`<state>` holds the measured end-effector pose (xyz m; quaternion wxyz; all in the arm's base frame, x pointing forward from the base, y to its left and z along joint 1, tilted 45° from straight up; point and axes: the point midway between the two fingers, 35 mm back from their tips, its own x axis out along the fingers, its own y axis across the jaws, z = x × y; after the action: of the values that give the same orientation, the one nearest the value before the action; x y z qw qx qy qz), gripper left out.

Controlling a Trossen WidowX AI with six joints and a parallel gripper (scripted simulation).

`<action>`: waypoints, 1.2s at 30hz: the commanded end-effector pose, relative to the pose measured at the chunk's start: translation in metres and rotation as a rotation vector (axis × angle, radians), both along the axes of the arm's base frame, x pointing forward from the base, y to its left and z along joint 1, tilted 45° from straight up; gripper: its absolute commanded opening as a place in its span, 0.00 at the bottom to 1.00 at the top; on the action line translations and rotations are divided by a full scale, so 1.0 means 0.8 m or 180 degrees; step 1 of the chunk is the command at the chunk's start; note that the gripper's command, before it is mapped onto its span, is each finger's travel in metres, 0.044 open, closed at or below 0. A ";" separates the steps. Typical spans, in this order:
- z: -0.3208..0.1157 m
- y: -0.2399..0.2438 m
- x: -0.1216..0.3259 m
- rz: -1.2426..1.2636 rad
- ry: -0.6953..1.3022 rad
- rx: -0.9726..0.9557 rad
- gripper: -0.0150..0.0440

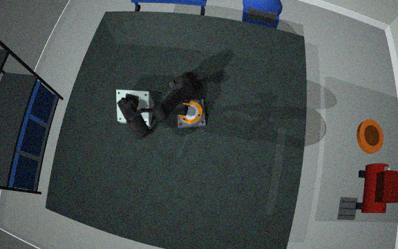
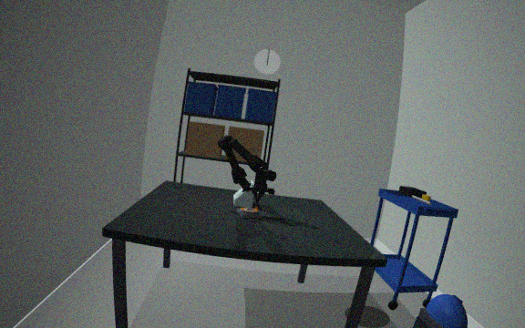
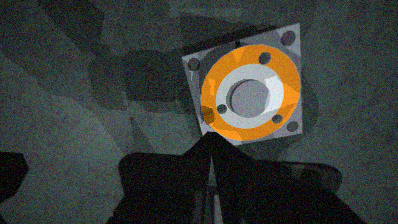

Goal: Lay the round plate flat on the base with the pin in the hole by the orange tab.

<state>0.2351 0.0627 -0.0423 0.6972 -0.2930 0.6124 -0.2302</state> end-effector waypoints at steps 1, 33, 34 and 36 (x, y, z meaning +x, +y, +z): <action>-0.018 -0.023 -0.003 0.0005 0.0053 -0.0055 0.25; -0.029 -0.011 0.024 0.0005 0.0048 -0.0053 0.25; -0.029 -0.011 0.025 0.0005 0.0048 -0.0053 0.25; -0.029 -0.010 0.027 0.0005 0.0048 -0.0053 0.25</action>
<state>0.2500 0.0529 -0.0655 0.6880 -0.3005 0.6183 -0.2327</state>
